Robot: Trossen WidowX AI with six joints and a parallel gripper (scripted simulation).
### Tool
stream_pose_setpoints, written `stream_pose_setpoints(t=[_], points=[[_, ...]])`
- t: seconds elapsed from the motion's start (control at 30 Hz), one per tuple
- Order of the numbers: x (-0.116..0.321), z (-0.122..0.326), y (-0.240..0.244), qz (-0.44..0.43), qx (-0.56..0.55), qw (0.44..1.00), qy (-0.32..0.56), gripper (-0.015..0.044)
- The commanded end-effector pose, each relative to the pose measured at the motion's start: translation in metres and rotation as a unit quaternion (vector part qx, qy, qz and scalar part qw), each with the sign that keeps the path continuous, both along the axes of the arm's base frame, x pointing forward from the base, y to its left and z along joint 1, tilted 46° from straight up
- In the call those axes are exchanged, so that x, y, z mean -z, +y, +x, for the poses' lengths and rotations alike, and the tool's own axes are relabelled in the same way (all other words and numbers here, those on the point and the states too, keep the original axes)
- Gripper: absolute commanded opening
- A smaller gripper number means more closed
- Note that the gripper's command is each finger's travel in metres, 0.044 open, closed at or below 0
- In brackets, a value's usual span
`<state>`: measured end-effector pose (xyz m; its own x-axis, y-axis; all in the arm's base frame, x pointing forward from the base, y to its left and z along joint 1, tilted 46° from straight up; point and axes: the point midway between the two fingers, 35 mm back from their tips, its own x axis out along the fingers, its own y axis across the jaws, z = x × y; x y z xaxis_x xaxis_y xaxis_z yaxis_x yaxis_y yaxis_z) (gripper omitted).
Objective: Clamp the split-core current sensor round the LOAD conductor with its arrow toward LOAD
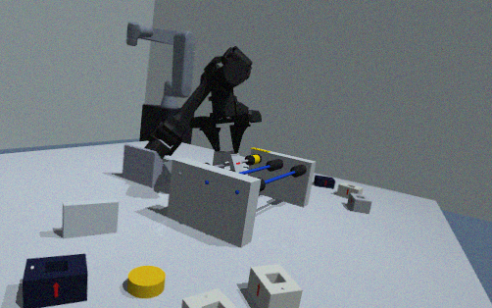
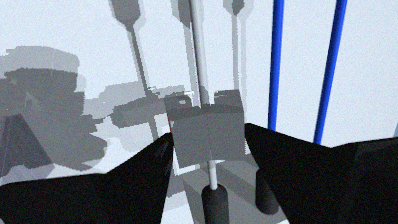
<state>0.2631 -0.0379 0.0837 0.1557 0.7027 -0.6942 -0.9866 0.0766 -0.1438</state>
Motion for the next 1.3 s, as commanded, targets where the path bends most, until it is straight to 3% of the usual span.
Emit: stream_pose_setpoints(t=[0.0,1.27], points=[[-0.0003,0.0002,-0.0006,-0.001,0.000,1.000,-0.001,0.0000],[-0.0003,0.0020,-0.0003,-0.001,-0.009,1.000,0.008,0.0000]])
